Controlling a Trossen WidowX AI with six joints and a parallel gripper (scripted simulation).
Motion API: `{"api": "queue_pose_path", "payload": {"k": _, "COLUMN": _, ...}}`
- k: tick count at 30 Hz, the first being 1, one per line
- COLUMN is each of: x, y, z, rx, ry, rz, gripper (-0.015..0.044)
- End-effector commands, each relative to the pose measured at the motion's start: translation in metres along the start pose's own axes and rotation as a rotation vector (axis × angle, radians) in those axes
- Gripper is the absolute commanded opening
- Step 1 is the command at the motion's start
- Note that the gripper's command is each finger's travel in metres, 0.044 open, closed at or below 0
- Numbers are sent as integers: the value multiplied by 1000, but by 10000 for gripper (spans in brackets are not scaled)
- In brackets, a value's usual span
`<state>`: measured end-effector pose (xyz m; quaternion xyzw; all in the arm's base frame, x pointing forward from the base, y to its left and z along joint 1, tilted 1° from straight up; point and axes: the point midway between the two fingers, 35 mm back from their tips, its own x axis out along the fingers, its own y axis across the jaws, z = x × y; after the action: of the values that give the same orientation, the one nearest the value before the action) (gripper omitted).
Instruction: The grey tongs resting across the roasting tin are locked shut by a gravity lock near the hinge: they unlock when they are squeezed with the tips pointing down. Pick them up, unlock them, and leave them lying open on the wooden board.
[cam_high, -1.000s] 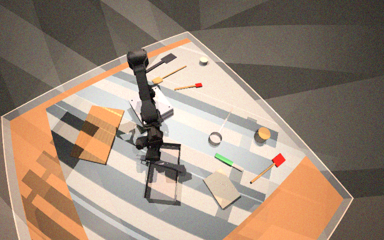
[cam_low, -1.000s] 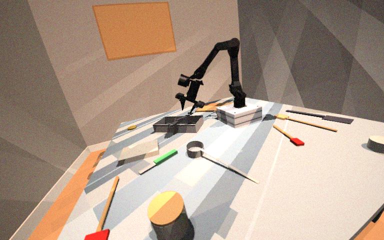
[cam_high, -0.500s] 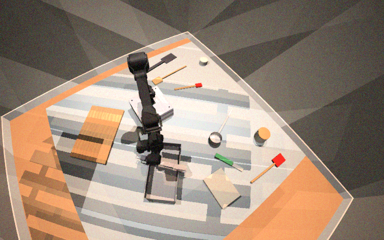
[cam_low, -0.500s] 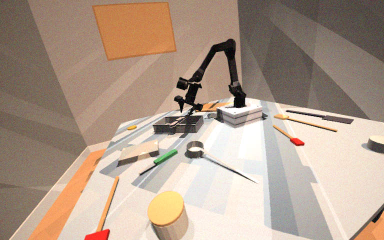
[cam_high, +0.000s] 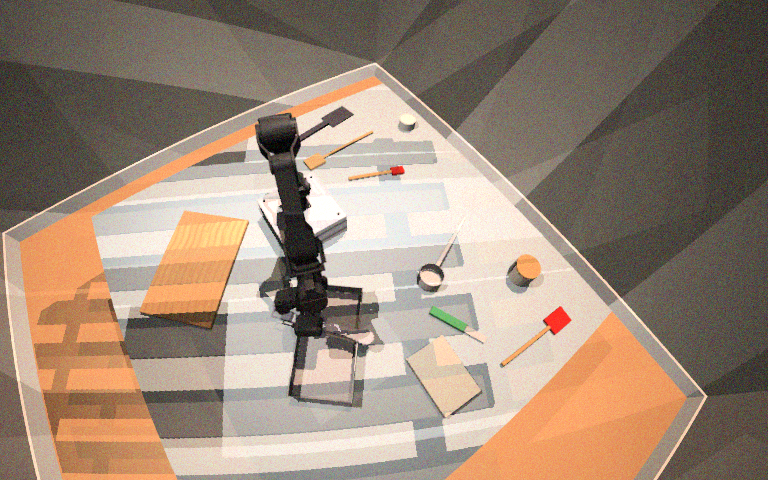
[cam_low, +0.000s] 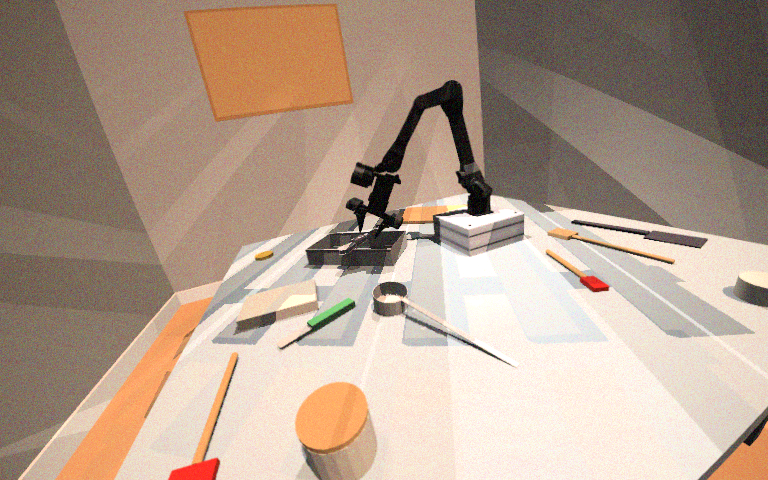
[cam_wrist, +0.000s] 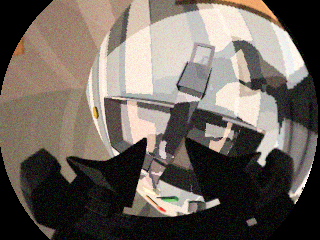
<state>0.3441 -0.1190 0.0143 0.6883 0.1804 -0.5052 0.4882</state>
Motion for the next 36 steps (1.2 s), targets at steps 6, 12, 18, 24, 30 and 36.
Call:
{"api": "queue_pose_path", "payload": {"k": 6, "x": 16, "y": -1, "z": -1, "rx": -3, "ry": 5, "rz": -2, "gripper": 260}}
{"api": "queue_pose_path", "payload": {"k": 12, "x": 26, "y": -2, "z": -1, "rx": -3, "ry": 5, "rz": -2, "gripper": 260}}
{"api": "queue_pose_path", "payload": {"k": 18, "x": 35, "y": -3, "z": 0, "rx": -3, "ry": 5, "rz": -2, "gripper": 260}}
{"api": "queue_pose_path", "payload": {"k": 24, "x": 32, "y": -3, "z": 1, "rx": 0, "ry": 0, "rz": -1, "gripper": 155}}
{"api": "queue_pose_path", "payload": {"k": 30, "x": 32, "y": -3, "z": 1, "rx": 0, "ry": 0, "rz": -1, "gripper": 95}}
{"api": "queue_pose_path", "payload": {"k": 36, "x": 32, "y": -3, "z": 1, "rx": 0, "ry": 0, "rz": -1, "gripper": 55}}
